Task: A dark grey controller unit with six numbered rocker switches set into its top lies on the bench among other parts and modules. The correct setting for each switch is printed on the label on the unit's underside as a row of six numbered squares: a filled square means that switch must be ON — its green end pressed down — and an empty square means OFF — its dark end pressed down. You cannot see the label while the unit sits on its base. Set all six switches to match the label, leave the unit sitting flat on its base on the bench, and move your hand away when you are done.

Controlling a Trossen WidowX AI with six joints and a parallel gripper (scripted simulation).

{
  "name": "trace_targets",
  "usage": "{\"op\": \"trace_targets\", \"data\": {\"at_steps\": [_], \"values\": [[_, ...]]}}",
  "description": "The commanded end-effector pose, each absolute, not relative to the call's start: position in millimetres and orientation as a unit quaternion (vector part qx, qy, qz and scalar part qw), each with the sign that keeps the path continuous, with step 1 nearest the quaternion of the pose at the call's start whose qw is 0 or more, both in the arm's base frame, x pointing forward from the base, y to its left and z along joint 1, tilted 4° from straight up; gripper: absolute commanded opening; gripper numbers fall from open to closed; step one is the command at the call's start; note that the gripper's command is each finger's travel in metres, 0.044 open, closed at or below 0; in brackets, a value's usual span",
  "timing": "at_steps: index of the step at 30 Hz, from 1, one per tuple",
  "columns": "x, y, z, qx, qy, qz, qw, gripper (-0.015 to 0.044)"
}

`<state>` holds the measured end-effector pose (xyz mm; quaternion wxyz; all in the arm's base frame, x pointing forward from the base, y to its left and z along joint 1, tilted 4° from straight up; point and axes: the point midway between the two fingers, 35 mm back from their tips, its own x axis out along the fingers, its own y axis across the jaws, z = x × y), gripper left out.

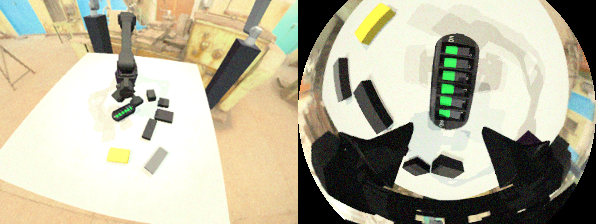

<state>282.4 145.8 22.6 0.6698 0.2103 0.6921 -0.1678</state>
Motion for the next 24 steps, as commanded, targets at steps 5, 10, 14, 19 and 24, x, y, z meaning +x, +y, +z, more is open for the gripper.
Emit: {"op": "trace_targets", "data": {"at_steps": [5, 10, 14, 19, 24], "values": [[284.5, 141.4, 92.6, 0.211, 0.691, -0.167, 0.671, 0.0282], [283.4, 140.0, 103.1, 0.211, 0.691, -0.167, 0.671, 0.0151], [283.4, 140.0, 103.1, 0.211, 0.691, -0.167, 0.671, 0.0046], [283.4, 140.0, 103.1, 0.211, 0.691, -0.167, 0.671, 0.0], [283.4, 140.0, 103.1, 0.211, 0.691, -0.167, 0.671, 0.0]]}}
